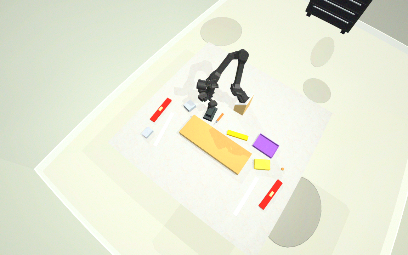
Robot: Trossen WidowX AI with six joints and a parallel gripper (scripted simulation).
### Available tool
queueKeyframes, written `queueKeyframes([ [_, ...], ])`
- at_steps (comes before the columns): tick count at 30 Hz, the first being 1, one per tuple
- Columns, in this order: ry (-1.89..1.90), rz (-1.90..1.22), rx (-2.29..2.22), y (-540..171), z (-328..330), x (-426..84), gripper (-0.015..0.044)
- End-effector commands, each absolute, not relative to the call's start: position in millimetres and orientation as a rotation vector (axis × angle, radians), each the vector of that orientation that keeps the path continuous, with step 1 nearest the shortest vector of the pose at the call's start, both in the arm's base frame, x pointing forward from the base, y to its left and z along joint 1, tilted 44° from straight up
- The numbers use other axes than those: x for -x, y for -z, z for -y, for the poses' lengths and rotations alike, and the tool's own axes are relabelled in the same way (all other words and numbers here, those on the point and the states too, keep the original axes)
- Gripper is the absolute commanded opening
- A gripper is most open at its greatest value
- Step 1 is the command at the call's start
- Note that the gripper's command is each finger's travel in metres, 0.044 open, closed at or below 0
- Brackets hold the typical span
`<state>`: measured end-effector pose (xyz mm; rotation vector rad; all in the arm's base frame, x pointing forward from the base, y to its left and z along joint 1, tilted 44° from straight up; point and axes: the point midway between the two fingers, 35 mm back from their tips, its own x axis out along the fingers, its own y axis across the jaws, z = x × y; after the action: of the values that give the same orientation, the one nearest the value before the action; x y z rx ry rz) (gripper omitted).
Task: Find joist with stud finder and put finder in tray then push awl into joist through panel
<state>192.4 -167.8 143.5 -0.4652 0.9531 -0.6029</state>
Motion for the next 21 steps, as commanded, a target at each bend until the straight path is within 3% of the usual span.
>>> queueKeyframes([
  [1,0.473,-1.044,0.598,-130,147,-197,0.0440],
  [6,0.217,-1.180,0.879,-110,111,-198,0.0440],
  [21,0.208,-1.184,0.890,-109,108,-203,0.0440],
])
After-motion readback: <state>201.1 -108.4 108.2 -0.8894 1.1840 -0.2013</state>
